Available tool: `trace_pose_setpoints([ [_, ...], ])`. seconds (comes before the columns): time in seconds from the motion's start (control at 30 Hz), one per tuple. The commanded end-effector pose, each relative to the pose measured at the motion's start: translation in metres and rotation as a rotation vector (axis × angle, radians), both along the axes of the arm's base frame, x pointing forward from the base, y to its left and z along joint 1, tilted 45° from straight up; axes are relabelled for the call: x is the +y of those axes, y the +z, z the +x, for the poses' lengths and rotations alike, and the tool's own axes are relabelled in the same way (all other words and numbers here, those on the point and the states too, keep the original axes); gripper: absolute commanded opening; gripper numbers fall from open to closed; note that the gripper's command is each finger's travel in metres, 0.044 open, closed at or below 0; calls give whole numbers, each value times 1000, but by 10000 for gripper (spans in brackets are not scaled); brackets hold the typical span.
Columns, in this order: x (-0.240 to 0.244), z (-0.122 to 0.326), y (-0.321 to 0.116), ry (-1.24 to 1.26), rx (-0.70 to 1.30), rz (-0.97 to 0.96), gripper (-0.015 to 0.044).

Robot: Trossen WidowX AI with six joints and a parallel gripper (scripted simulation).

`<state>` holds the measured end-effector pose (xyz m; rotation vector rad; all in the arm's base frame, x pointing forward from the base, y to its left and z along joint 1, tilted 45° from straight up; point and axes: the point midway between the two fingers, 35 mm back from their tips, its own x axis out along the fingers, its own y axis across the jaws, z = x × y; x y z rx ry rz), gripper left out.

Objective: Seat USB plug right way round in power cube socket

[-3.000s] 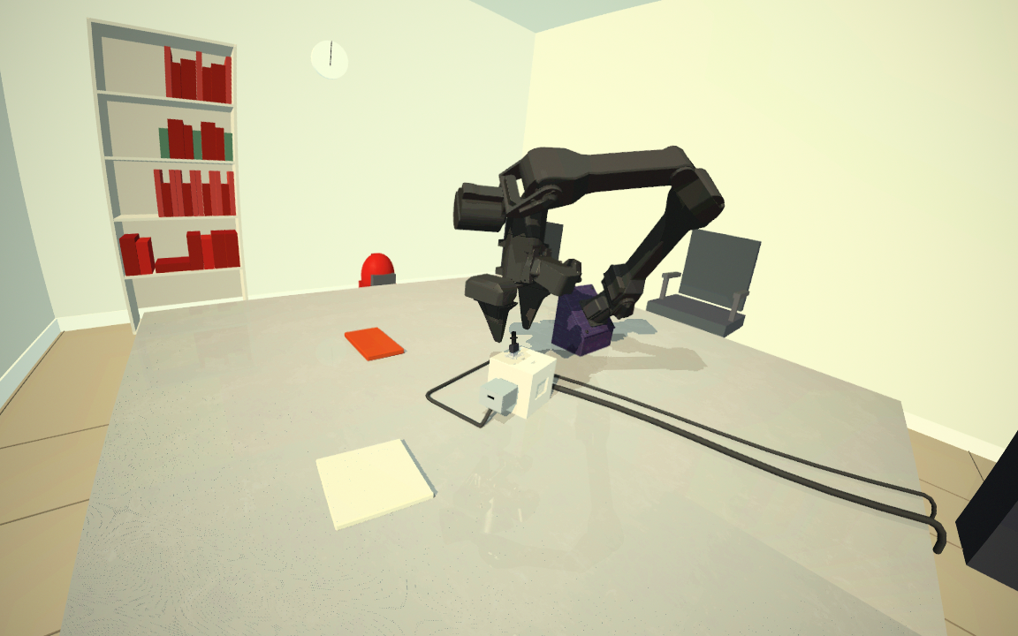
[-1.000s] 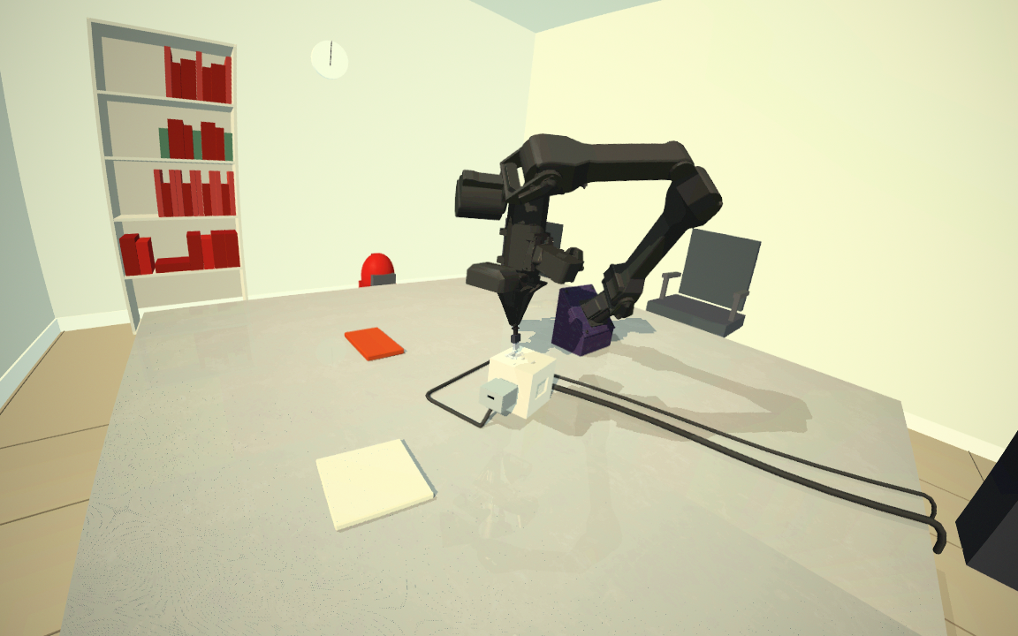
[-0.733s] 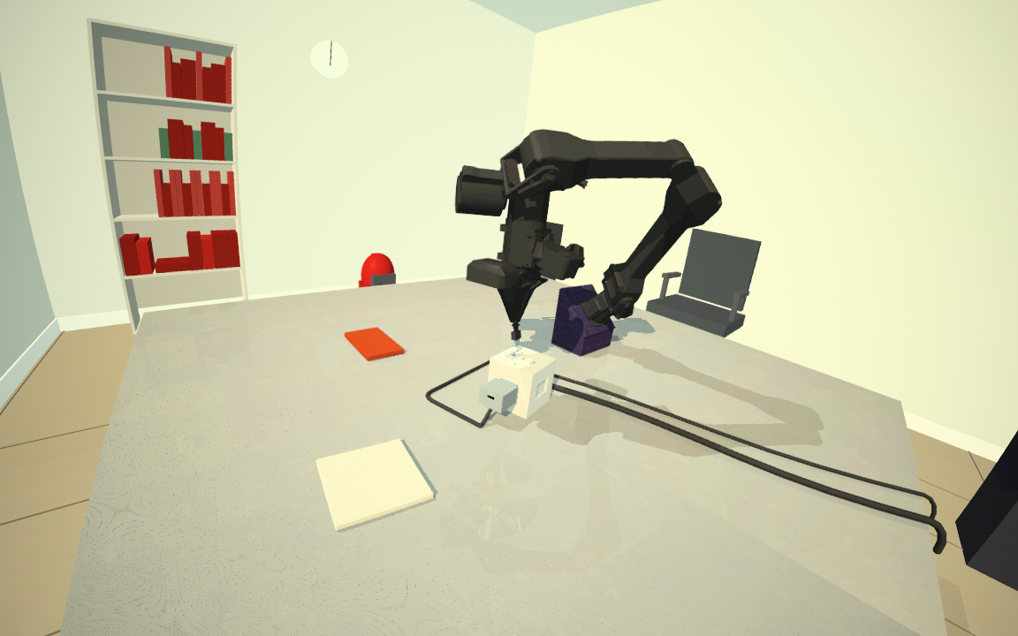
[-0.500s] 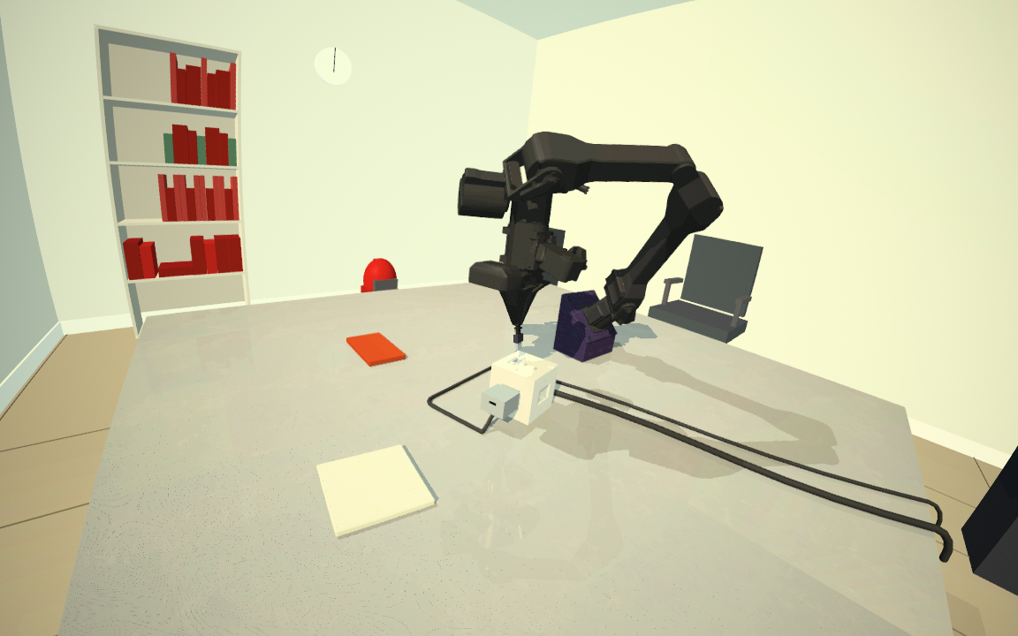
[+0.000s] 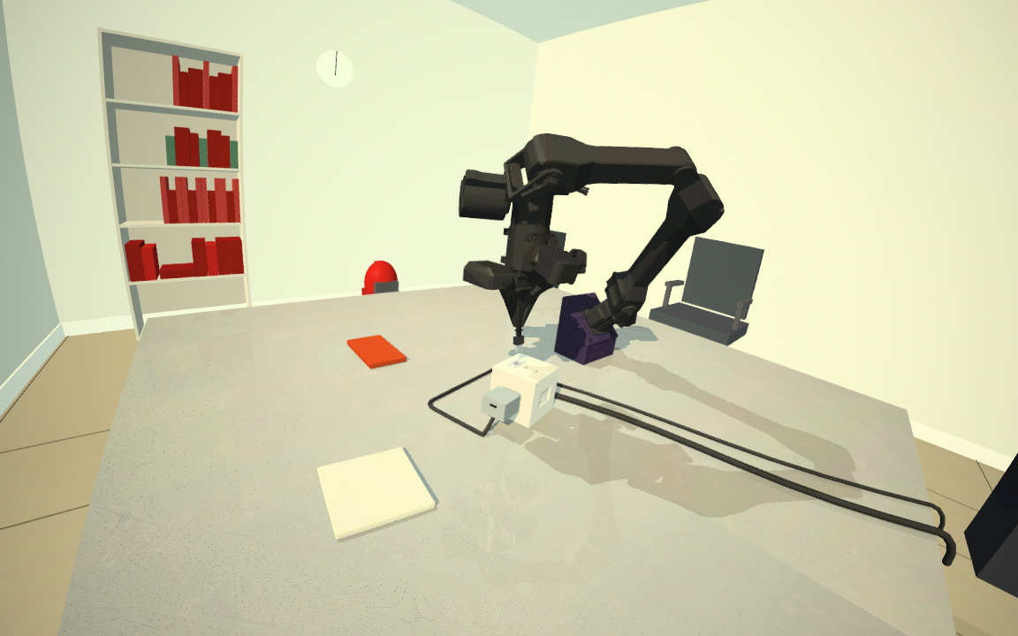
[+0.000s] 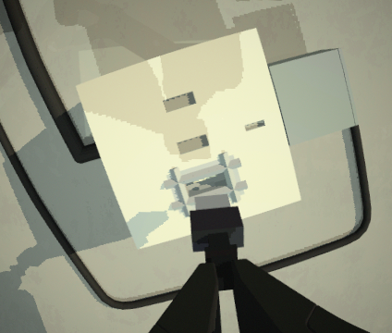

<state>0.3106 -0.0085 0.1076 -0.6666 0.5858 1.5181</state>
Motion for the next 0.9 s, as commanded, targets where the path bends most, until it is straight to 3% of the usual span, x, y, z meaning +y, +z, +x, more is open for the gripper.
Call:
trace_pose_setpoints([
  [0.0,0,0,0,-64,63,-2,0],
  [0.87,0,0,0,-550,537,-13,0],
])
